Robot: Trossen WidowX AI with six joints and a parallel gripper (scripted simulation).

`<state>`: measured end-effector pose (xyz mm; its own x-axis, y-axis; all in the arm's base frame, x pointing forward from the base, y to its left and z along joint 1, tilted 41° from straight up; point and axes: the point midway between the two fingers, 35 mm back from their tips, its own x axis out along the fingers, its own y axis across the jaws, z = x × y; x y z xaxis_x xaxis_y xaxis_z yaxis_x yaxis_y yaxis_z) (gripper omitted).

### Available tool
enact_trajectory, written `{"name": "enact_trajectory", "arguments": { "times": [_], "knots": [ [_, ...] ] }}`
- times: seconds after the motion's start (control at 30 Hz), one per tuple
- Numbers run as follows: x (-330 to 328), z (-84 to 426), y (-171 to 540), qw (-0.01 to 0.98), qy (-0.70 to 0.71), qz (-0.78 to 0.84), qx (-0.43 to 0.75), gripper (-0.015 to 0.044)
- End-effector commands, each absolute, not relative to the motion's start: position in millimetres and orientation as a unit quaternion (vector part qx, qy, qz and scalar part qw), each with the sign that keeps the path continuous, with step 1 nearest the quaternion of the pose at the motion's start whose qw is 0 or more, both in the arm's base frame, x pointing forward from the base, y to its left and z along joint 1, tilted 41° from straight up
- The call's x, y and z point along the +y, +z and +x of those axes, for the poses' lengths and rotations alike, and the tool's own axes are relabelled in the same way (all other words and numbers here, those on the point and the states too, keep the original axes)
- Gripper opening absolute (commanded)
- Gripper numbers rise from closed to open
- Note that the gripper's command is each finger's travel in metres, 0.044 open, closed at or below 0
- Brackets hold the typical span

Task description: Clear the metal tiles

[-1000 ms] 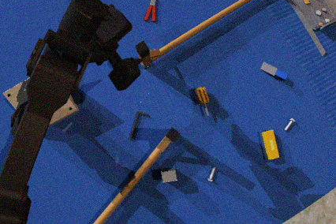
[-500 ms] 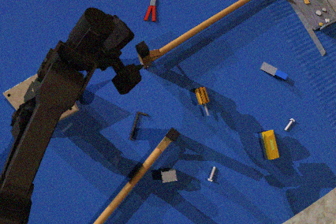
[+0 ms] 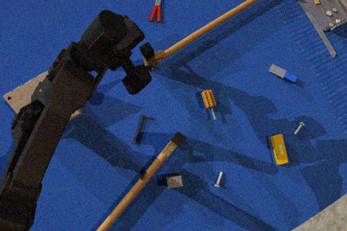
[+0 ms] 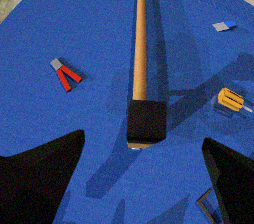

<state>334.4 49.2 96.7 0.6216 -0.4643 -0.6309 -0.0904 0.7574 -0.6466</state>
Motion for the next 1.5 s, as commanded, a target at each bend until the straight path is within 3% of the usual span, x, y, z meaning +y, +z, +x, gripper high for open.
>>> {"name": "enact_trajectory", "arguments": {
  "times": [0.0, 1.13, 1.47],
  "knots": [
    [47, 337, 91, 0.836, -0.108, -0.332, 0.423, 0.044],
    [19, 370, 57, 0.837, -0.11, -0.334, 0.42, 0.044],
    [21, 369, 61, 0.838, -0.113, -0.331, 0.418, 0.0177]
  ]
}}
